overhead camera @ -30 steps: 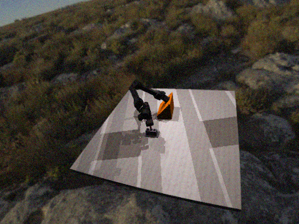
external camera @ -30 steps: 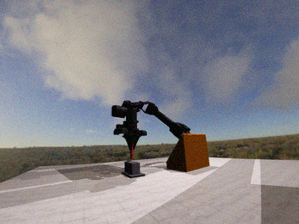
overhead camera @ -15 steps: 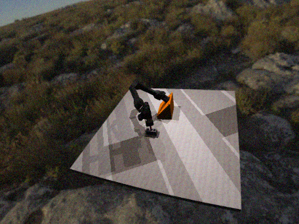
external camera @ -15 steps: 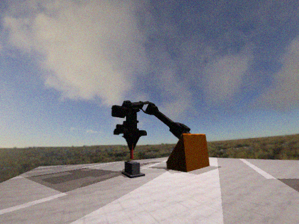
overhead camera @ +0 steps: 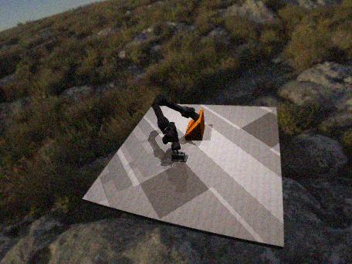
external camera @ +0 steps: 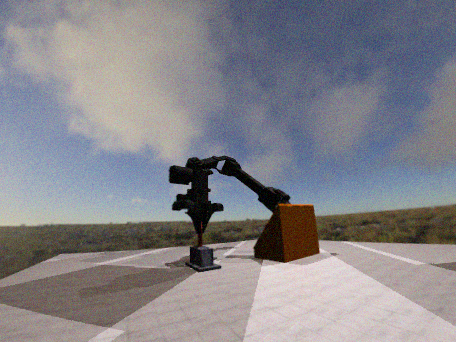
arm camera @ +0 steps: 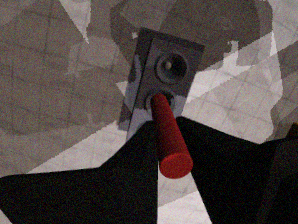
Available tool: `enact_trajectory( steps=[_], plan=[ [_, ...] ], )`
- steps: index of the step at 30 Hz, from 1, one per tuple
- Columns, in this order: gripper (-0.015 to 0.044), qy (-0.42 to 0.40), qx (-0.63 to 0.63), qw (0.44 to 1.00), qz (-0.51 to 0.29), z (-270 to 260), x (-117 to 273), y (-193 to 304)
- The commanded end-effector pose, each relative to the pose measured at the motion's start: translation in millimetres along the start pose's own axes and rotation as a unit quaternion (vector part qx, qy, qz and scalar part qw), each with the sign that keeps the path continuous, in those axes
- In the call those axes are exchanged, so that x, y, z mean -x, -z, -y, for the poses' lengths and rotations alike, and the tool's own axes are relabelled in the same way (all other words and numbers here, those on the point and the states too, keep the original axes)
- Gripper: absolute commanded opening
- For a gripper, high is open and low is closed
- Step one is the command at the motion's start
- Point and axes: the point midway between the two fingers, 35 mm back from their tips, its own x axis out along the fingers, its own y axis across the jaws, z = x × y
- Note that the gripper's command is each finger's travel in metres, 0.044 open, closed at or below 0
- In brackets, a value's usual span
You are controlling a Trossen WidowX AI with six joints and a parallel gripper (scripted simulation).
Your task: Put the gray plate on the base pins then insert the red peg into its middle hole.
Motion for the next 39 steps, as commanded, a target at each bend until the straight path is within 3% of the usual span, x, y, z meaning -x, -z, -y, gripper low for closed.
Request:
enact_trajectory(
  steps=[1,37,39],
  plan=[
    [0.0,0.002,0.002,1.0,0.002,1.7,-1.9,-0.2],
    [0.0,-0.001,-0.002,1.0,0.0,1.2,-2.6,-0.9],
    [0.0052,-0.001,-0.002,1.0,0.0,1.2,-2.6,-0.9]
  ],
)
